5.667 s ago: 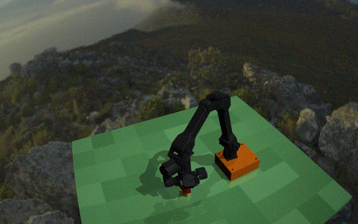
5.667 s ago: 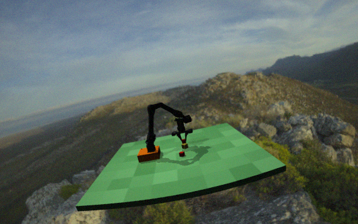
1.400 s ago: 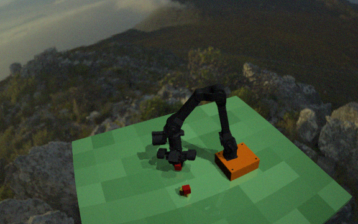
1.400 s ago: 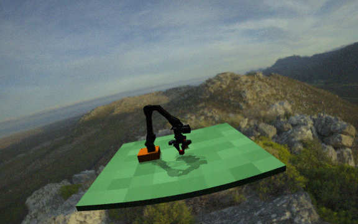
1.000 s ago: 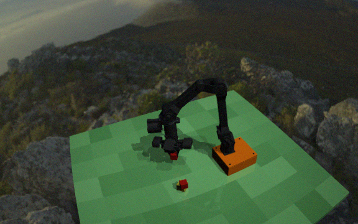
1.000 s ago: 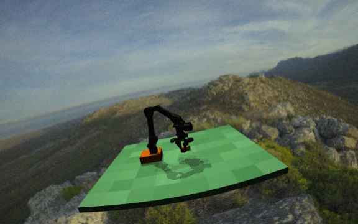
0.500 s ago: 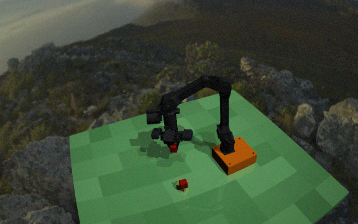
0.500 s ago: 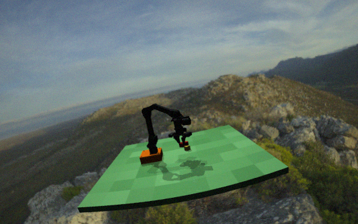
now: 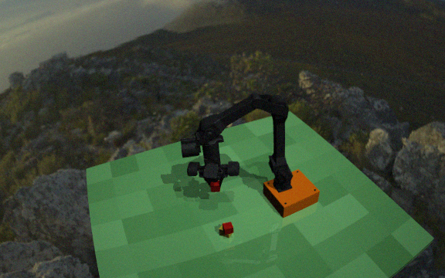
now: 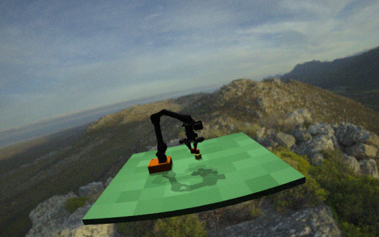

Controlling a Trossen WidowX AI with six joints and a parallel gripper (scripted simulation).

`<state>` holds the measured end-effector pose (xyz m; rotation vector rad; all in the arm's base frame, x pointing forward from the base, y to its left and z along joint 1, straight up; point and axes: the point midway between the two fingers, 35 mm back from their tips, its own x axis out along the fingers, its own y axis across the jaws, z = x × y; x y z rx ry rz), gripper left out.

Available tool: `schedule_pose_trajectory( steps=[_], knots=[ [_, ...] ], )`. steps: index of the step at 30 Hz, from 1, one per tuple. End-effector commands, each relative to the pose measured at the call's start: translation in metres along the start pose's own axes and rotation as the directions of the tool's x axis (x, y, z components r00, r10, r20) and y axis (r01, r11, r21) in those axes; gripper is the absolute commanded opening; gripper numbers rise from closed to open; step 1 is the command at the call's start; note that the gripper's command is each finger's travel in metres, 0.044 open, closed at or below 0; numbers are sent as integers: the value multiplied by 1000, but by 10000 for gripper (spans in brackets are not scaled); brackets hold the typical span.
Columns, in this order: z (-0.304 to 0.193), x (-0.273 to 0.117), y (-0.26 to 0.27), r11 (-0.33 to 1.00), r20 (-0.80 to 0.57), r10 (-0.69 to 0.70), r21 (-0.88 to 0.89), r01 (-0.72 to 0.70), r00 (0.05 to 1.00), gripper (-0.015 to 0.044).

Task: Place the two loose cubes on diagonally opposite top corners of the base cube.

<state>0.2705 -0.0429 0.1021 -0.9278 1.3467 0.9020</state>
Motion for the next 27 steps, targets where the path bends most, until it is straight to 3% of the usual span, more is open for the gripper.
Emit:
schedule_pose_trajectory(
  steps=[1, 27],
  knots=[
    [13, 0, 0, 999, -2, -2, -37, 2, 1000, 105],
    [93, 3, 21, 958, 5, 0, -288, 2, 1000, 105]
  ],
)
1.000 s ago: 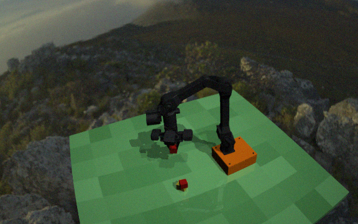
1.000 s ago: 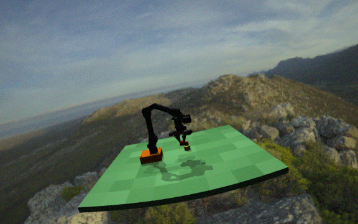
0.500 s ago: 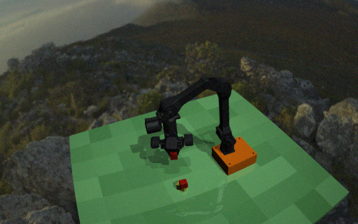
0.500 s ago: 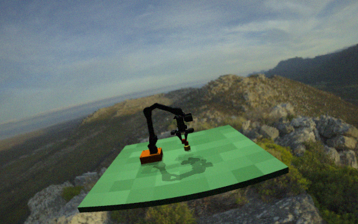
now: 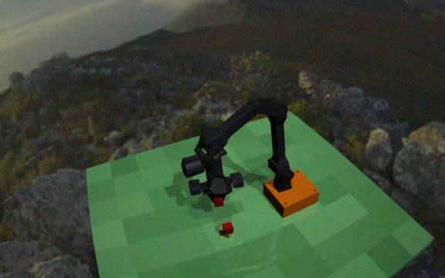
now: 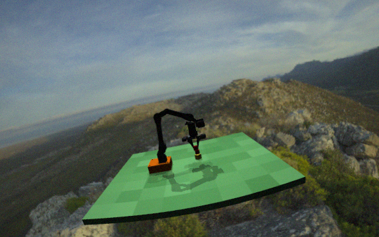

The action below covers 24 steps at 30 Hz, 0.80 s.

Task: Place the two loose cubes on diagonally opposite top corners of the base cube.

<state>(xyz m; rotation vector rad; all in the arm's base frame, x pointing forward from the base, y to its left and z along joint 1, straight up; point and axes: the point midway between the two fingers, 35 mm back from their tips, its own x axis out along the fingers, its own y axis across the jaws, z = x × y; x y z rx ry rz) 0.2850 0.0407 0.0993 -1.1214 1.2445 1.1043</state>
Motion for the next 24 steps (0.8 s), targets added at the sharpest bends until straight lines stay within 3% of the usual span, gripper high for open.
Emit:
schedule_pose_trajectory(
  steps=[1, 15, 24],
  knots=[
    [14, 0, 0, 999, -1, -7, -38, 7, 1000, 105],
    [51, 2, 8, 989, 2, -6, -150, 6, 1000, 105],
    [51, 28, 9, 989, 2, -6, -149, 6, 1000, 105]
  ],
)
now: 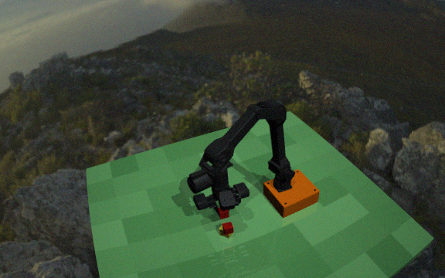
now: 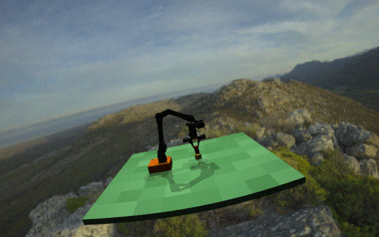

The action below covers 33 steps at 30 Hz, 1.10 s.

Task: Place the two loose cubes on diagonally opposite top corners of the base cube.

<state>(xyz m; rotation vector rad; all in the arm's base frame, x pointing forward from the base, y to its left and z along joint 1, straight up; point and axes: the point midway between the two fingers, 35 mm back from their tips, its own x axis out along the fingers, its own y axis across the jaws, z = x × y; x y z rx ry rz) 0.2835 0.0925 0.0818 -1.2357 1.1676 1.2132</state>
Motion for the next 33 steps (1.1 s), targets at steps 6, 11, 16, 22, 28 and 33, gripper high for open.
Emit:
schedule_pose_trajectory(
  steps=[6, 11, 16, 22, 28, 33],
  knots=[
    [0, 14, 1, 1000, -3, 0, 3, 0, 1000, 105],
    [0, 14, 1, 1000, -3, 0, 3, 0, 1000, 105],
    [0, 18, 1, 1000, -3, 0, 3, 0, 1000, 105],
    [0, 34, 0, 1000, -3, 0, 3, 0, 1000, 105],
    [0, 43, 0, 1000, -3, 0, 3, 0, 1000, 105],
    [0, 43, 0, 1000, -3, 0, 3, 0, 1000, 105]
  ],
)
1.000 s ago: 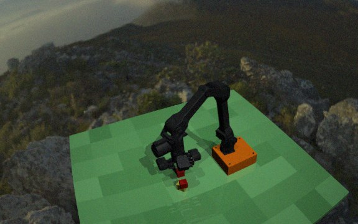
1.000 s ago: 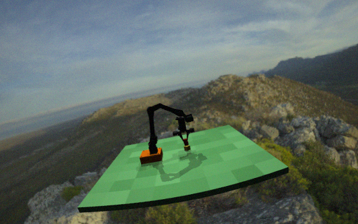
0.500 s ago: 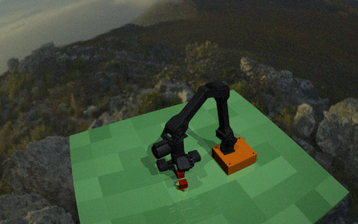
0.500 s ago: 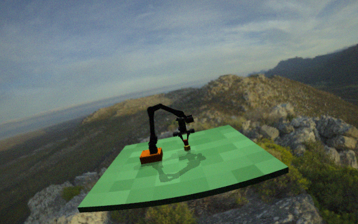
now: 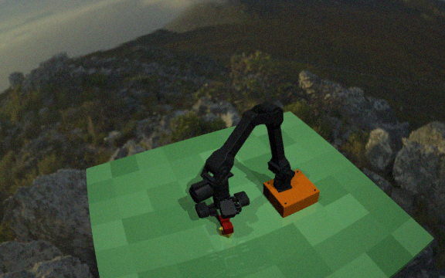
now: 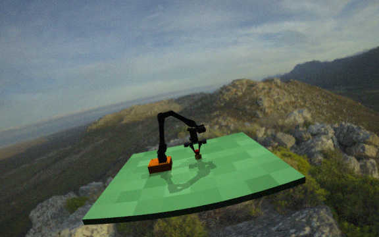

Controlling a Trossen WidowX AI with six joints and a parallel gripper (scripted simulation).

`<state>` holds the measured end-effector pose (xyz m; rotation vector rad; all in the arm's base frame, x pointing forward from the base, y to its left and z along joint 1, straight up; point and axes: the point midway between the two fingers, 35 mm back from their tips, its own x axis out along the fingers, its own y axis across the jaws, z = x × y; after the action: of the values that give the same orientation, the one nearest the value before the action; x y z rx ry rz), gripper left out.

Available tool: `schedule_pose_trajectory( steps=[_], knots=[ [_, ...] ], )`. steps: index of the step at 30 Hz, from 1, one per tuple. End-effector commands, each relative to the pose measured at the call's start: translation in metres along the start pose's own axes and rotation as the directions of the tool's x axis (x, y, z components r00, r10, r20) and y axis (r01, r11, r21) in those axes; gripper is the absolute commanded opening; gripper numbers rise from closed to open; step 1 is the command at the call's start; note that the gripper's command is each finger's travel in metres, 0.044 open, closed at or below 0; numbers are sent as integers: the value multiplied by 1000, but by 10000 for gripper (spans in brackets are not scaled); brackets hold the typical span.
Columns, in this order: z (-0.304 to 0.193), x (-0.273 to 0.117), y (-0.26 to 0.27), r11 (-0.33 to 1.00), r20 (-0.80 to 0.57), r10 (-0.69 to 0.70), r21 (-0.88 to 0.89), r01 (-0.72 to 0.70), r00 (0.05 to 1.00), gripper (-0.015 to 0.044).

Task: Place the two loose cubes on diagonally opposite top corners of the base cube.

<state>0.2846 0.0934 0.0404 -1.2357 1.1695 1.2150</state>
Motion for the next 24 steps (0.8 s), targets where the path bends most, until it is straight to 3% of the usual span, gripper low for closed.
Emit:
schedule_pose_trajectory(
  steps=[1, 17, 21, 24],
  knots=[
    [0, 1, 0, 1000, -2, -2, 4, 2, 1000, 105],
    [0, 3, 0, 1000, -2, -2, 4, 2, 1000, 105],
    [0, 3, 0, 1000, -2, -2, 4, 2, 1000, 205],
    [0, 3, 0, 1000, -2, -2, 4, 2, 1000, 205]
  ],
)
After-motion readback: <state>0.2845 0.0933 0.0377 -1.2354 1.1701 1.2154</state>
